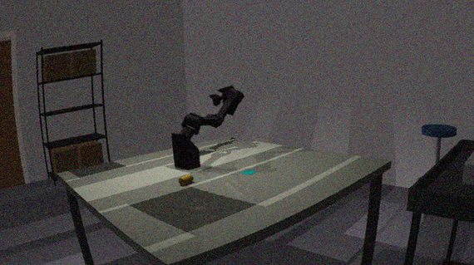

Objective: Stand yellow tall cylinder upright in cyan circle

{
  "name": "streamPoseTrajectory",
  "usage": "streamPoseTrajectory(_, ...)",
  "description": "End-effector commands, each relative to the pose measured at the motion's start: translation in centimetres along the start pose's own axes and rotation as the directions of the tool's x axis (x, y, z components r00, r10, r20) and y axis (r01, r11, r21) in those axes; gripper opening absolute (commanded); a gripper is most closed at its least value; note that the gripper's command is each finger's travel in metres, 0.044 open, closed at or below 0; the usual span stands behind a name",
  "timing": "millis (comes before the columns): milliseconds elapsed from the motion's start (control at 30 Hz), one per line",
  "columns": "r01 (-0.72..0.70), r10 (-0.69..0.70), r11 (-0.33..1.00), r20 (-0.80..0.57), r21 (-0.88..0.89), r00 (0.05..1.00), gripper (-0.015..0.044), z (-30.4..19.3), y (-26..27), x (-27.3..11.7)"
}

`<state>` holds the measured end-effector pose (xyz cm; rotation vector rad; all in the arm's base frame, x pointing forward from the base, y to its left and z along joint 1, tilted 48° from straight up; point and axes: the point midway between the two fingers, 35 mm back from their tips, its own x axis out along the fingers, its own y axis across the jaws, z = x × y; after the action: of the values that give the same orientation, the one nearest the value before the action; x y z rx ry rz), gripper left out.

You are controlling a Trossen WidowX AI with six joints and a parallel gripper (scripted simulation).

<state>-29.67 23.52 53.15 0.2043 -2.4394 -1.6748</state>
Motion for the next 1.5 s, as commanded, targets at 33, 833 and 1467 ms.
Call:
streamPoseTrajectory(33, -0.013, 0.013, 0.999, 0.007, -0.031, 1.0, 0.0348, -0.3, 0.3, -0.1)
streamPoseTrajectory(833, -0.534, 0.484, 0.605, -0.26, -0.591, 0.836, 0.0309, -30.5, 9.1, -9.0)
streamPoseTrajectory(1467, -0.881, 0.447, 0.059, -0.777, -0.469, 0.443, 0.0309, -56.7, -0.9, -22.8)
